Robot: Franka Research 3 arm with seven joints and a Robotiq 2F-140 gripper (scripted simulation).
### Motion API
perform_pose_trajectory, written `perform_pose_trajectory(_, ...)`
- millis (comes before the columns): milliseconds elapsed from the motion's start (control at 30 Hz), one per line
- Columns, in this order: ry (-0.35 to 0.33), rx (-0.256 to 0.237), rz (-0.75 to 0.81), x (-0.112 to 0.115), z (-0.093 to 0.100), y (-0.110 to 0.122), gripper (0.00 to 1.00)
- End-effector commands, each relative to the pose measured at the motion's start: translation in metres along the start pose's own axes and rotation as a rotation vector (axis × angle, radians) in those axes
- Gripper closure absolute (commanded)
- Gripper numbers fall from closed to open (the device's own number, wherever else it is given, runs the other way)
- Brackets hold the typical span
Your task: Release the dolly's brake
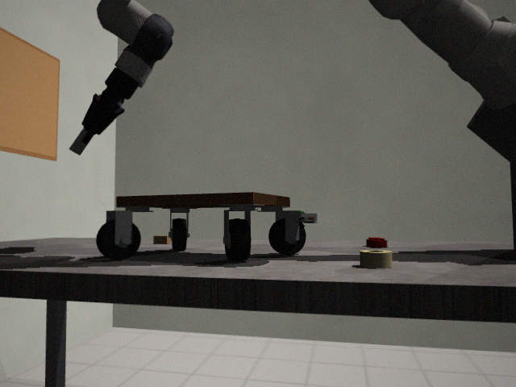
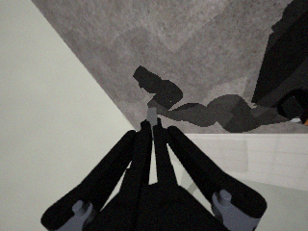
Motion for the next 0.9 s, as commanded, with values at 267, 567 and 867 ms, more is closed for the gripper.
perform_pose_trajectory(267, -0.003, -0.095, 0.166, 0.009, 0.029, 0.018, 1.0)
perform_pose_trajectory(567, 0.194, -0.031, 0.461, -0.044, 0.109, 0.141, 1.0)
perform_pose_trajectory(867, 0.247, 0.267, 0.687, -0.093, 0.144, 0.242, 1.0)
Point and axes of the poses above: the point where the finger pads meet when closed, its own z axis back along the fingers, its own y axis across the jaws, x = y × z, the point moved 9 cm from there along z, back along the fingers, and after that the axes turned 8 degrees about -z, right-handed, at the moved point
